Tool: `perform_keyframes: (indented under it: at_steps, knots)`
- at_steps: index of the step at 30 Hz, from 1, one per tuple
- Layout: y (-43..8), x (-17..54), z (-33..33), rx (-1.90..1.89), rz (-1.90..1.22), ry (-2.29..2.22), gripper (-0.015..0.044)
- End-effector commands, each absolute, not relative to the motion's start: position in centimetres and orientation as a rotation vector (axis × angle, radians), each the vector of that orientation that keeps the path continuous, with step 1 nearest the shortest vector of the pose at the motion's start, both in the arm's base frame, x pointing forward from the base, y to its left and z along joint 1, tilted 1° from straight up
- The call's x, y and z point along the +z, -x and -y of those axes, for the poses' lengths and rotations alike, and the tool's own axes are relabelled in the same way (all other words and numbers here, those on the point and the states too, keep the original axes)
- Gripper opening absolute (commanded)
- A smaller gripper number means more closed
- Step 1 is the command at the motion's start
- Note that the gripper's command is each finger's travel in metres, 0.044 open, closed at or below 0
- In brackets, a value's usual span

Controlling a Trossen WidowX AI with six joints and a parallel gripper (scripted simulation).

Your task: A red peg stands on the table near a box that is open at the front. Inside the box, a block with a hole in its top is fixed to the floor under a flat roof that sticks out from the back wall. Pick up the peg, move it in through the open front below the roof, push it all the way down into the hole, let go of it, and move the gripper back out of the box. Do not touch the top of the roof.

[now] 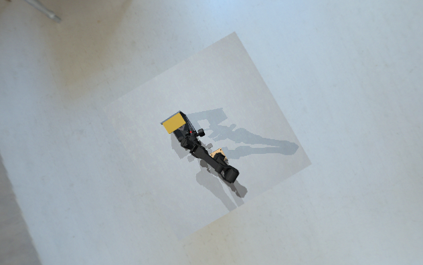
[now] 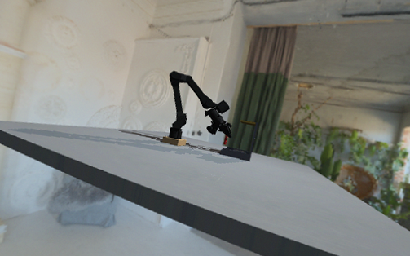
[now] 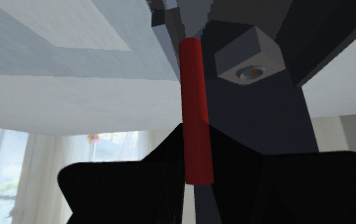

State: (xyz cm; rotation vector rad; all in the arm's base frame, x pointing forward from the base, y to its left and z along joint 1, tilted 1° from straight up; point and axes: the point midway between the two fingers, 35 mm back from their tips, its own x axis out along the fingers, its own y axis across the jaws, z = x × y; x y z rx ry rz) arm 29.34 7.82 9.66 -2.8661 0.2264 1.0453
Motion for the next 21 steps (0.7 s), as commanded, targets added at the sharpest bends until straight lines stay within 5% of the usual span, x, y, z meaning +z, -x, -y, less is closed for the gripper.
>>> perform_keyframes:
  at_steps: [1,21]
  knots:
    - [-29.7,9.5,-8.8,1.049,-0.207,2.872,0.0000]
    - [-30.8,9.2,-13.4,1.056,-0.091,2.901,0.0000]
